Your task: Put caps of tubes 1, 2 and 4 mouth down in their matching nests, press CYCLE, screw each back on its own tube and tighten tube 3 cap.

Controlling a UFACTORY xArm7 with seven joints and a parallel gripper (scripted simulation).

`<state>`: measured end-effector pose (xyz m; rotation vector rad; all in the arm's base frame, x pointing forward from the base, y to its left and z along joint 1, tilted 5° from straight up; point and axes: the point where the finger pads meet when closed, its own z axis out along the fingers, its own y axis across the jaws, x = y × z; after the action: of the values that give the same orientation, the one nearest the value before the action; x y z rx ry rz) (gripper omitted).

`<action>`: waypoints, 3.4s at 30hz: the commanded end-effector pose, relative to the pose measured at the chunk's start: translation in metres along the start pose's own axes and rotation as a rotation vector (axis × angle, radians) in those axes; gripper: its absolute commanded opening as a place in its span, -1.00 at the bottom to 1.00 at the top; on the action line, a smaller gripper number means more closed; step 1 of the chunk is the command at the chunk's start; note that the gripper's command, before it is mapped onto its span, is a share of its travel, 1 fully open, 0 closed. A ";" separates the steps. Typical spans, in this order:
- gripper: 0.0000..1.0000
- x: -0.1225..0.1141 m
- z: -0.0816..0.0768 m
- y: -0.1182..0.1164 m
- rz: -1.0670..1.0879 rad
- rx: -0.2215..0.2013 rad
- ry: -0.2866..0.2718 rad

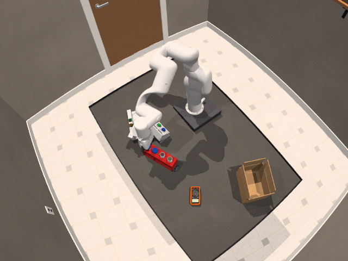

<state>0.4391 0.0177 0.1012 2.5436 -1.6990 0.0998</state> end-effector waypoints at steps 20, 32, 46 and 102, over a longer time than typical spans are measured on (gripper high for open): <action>-0.08 0.001 -0.004 -0.001 0.188 0.005 -0.018; -0.08 0.002 -0.009 -0.001 0.188 0.005 -0.018; -1.00 0.002 -0.009 -0.001 0.188 0.005 -0.018; -1.00 0.114 -0.042 0.118 -0.596 0.010 -0.014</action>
<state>0.3839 -0.1015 0.1530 2.9192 -0.8905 0.0458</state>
